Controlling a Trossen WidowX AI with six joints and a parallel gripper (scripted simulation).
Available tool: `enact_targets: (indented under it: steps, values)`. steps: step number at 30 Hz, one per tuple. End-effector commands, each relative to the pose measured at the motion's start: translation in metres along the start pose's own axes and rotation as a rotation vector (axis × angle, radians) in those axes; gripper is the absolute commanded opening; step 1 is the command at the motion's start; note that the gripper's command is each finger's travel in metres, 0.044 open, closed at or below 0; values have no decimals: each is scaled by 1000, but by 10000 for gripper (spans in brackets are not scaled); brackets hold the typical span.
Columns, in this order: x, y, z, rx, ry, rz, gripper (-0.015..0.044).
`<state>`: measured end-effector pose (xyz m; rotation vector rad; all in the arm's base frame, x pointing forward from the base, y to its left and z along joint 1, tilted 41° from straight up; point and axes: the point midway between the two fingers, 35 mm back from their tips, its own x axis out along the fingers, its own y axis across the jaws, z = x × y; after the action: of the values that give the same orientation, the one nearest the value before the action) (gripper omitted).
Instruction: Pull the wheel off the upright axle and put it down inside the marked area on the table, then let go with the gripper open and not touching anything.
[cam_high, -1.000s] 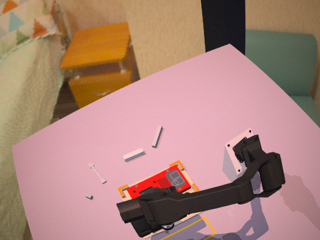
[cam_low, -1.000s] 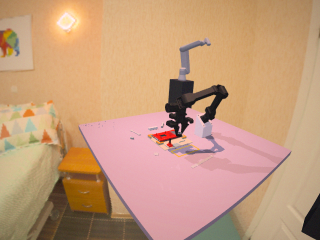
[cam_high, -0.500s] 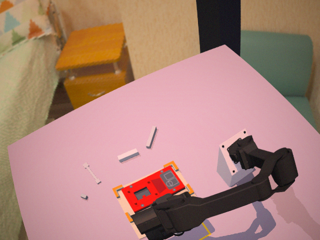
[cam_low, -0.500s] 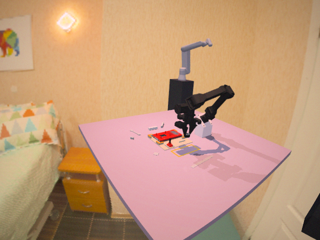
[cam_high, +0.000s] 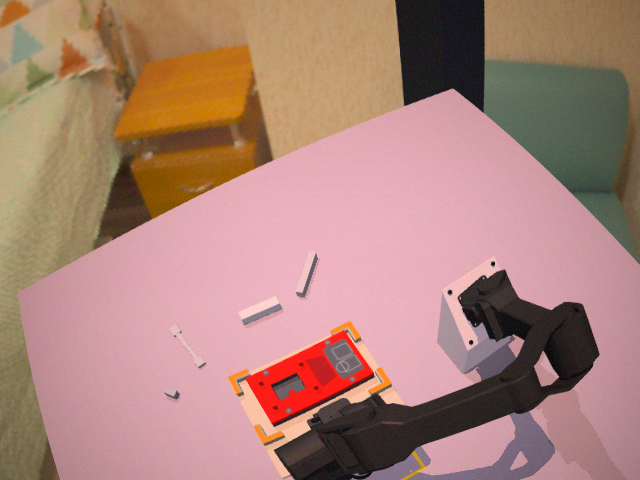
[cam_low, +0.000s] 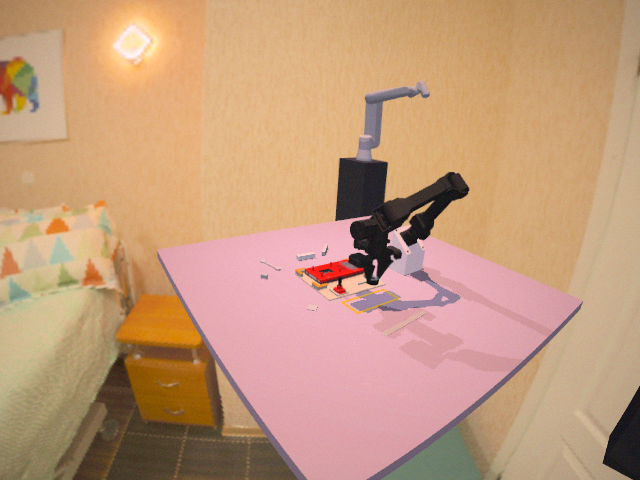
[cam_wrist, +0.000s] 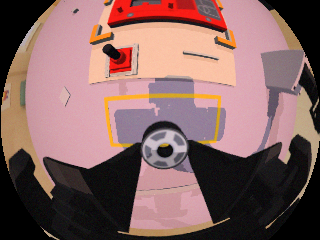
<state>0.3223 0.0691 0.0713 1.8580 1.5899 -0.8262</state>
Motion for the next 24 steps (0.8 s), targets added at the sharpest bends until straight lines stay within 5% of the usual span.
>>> enact_targets:
  steps: [1, 13, 24]
  values:
    - [22, -2, 2, 9, -1, -13, 0]
    - [70, -7, 0, 10, 5, -13, 0]
    - [65, -6, -1, 4, 8, -17, 289]
